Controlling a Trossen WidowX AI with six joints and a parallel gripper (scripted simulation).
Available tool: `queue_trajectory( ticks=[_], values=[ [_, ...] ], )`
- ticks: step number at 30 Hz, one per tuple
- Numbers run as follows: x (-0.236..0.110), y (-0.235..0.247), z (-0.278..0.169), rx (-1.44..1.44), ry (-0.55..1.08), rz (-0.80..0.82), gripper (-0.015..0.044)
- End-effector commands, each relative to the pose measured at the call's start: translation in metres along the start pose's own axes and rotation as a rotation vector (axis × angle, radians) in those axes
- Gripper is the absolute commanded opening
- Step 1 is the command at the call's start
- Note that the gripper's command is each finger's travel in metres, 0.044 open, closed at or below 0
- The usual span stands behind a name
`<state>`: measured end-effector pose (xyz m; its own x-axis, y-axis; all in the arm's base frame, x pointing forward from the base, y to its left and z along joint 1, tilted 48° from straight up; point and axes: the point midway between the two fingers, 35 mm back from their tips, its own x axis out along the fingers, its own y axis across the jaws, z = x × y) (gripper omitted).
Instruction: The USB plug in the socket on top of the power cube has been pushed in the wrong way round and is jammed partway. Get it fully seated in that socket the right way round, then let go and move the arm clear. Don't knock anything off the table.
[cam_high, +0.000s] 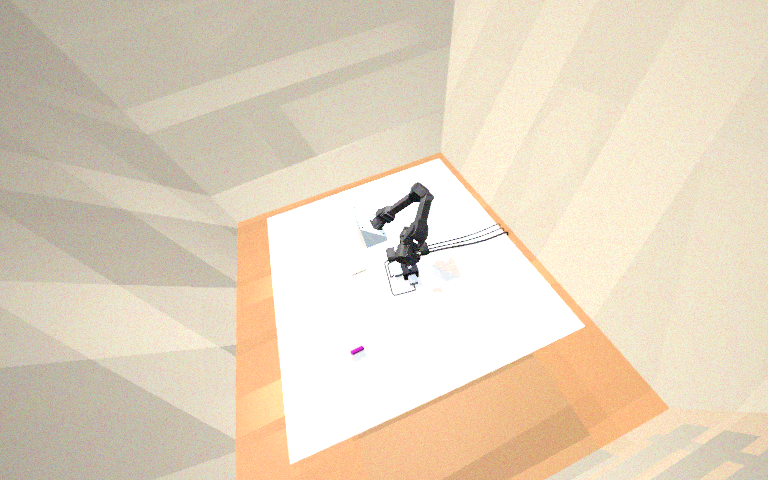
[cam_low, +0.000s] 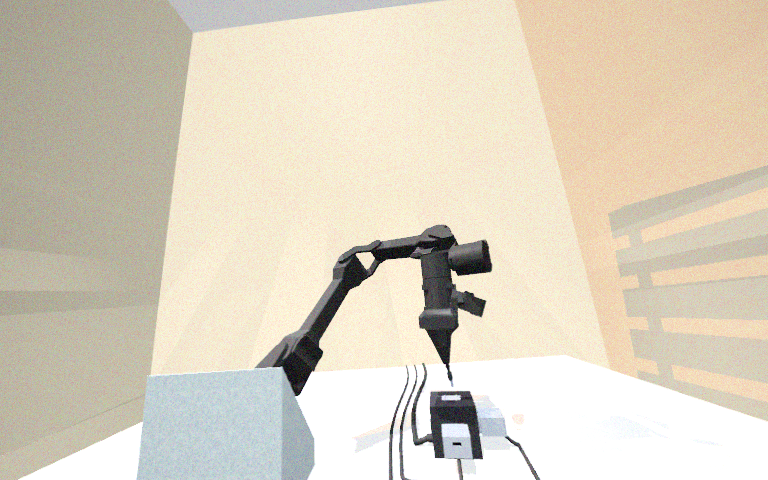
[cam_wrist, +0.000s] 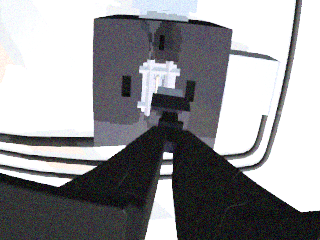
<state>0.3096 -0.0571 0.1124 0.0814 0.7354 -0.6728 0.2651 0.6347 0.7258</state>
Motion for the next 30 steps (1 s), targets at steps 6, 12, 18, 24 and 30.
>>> queue_trajectory(
  ticks=[6,12,18,24,30],
  values=[
    [-0.0001,-0.0002,0.0002,0.236,-0.001,-0.001,0.0],
    [-0.0001,-0.0002,0.0002,0.393,-0.002,0.0,0.0],
    [-0.0001,-0.0002,0.0002,0.551,-0.002,0.0,0.0],
    [-0.0001,-0.0002,0.0002,0.708,-0.002,0.0,0.0],
    [-0.0001,-0.0002,0.0002,0.865,-0.002,0.0,0.0]
  ],
)
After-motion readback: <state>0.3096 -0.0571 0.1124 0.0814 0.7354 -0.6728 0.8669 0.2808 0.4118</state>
